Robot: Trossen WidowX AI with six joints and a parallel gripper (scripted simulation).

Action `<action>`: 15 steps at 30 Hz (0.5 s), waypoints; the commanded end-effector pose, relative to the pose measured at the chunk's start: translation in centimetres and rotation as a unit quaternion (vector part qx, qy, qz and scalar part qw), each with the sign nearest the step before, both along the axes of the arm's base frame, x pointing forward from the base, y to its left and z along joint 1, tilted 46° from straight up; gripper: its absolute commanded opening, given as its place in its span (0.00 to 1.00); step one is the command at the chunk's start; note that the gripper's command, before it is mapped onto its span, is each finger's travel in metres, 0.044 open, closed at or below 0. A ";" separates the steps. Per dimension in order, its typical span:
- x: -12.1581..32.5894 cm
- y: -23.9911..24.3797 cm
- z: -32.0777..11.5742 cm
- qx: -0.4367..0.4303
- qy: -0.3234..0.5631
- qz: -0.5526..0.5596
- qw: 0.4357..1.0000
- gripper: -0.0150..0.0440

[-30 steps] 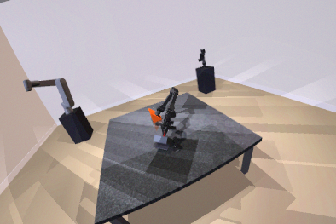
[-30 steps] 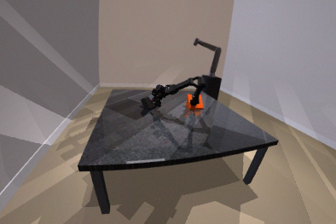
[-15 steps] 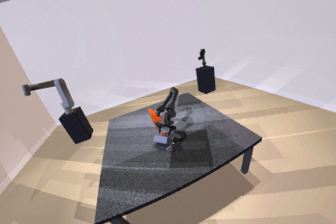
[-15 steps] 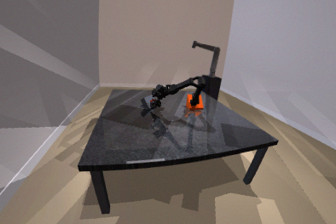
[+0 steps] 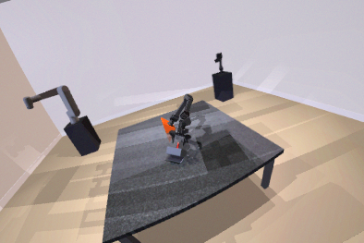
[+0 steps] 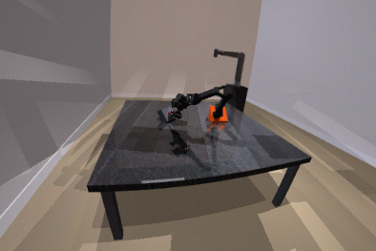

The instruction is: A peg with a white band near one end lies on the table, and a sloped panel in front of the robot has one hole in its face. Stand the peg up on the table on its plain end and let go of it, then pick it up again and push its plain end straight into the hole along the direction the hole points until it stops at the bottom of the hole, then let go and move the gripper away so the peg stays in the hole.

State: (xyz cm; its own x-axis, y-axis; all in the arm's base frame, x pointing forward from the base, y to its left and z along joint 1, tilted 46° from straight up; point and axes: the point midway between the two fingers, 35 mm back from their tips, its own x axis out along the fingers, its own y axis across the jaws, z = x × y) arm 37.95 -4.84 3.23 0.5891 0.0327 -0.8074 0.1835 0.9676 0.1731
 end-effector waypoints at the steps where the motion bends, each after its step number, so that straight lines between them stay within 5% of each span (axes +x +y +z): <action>1: -0.3 0.0 0.5 0.000 -0.001 0.002 1.000 1.00; 15: -1.2 -0.1 2.0 -0.001 -0.001 0.001 1.000 1.00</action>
